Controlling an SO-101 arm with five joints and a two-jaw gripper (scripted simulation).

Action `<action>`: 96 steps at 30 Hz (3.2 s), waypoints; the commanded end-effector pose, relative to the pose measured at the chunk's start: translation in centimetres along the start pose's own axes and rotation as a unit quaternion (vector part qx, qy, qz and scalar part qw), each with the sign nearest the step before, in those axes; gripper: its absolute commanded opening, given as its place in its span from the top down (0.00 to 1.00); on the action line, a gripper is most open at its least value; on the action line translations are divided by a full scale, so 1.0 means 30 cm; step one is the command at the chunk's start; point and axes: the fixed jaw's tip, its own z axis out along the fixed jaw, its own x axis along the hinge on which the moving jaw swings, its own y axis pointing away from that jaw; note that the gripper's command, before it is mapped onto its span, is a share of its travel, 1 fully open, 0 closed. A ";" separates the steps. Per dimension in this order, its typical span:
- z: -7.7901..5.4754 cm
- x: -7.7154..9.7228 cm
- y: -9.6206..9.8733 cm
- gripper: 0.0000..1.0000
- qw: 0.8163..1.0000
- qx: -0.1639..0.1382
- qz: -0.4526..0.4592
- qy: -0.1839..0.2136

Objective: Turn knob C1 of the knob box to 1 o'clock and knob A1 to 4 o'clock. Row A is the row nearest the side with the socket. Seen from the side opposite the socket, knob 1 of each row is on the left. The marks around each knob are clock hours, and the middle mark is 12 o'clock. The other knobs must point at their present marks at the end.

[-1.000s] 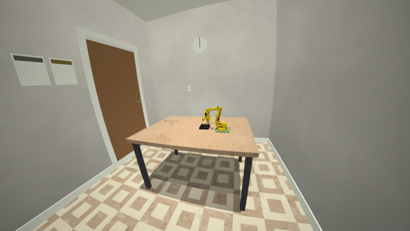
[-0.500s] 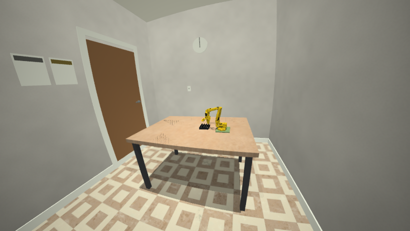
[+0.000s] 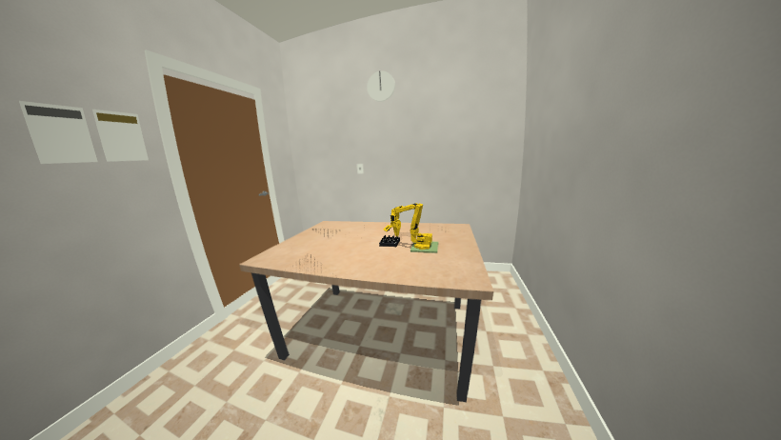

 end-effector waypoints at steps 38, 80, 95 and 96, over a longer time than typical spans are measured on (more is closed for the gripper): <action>0.039 -0.004 -0.017 0.90 1.000 0.005 0.002 -0.004; 0.099 0.013 0.007 0.90 1.000 0.005 0.002 -0.004; 0.094 0.011 0.006 0.90 1.000 0.005 0.002 -0.004; 0.093 0.011 0.006 0.90 1.000 0.005 0.002 -0.004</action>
